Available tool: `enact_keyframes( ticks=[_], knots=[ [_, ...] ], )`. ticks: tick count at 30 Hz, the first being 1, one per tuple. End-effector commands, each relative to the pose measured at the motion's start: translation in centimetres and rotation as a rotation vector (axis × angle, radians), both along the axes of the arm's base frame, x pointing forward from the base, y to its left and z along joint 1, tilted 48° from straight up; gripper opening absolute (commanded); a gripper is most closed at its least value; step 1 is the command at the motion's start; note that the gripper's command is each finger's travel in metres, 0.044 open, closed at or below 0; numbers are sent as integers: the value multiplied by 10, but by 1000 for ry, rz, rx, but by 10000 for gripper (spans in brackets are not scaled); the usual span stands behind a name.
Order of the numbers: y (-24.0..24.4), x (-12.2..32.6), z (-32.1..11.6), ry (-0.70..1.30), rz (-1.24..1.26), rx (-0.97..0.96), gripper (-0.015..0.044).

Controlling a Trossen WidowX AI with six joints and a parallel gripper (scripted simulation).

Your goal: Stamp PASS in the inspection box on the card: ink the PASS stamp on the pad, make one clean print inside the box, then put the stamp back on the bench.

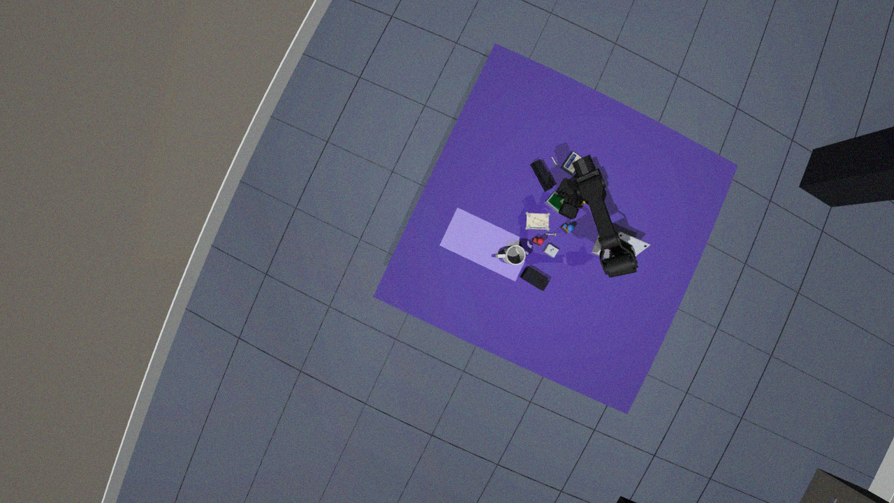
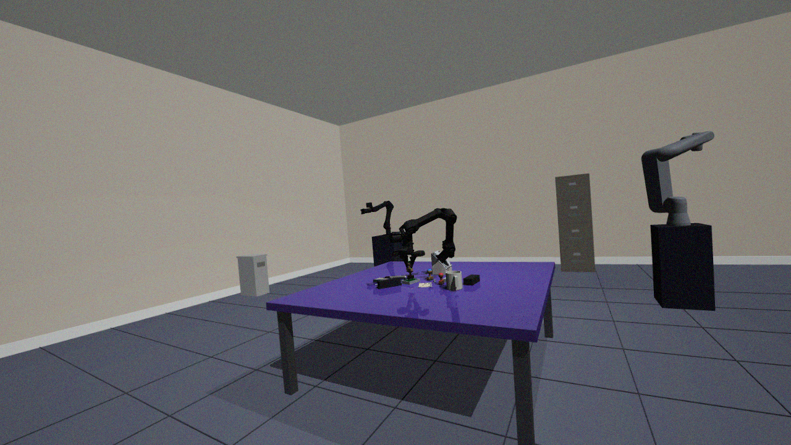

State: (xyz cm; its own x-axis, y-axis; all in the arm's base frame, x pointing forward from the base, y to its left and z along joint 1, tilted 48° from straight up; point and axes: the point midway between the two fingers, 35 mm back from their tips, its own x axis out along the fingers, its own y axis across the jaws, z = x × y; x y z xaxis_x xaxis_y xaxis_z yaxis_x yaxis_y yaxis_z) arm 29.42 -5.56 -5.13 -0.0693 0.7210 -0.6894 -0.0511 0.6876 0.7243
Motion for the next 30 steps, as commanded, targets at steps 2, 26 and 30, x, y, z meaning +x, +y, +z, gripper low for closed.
enact_keyframes(
  ticks=[2, 26, 30],
  knots=[
    [4, -2, -3, 7, -3, 4, 0],
    [16, -3, -14, 7, -2, 5, 0],
    [18, -3, -16, 7, -2, 5, 0]
  ],
)
